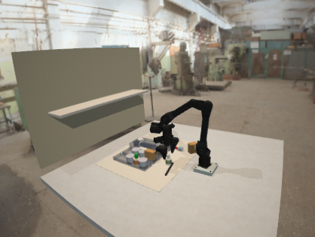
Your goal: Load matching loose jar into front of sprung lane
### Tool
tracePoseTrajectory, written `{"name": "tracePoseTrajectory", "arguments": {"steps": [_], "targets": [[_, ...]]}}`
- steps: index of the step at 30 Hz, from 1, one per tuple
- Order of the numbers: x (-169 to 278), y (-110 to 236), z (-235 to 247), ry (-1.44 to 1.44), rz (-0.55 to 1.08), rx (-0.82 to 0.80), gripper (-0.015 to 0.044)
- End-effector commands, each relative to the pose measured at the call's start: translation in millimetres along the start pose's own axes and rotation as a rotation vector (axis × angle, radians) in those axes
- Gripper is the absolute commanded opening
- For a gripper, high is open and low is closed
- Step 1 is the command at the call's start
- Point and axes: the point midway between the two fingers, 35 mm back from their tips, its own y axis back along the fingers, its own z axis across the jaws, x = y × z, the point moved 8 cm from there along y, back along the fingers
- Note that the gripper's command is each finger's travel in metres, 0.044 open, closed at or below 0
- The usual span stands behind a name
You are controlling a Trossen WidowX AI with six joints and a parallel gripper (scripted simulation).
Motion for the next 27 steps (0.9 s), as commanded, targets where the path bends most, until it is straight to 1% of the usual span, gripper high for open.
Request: {"name": "tracePoseTrajectory", "arguments": {"steps": [1, 18, 27], "targets": [[-0.4, -5.5, 0.0, -0.006, -0.001, 0.000, 0.0440], [0.1, -29.8, -0.1, -0.006, -0.001, 0.000, 0.0440], [0.1, -29.8, -0.1, -0.006, -0.001, 0.000, 0.0204]]}}
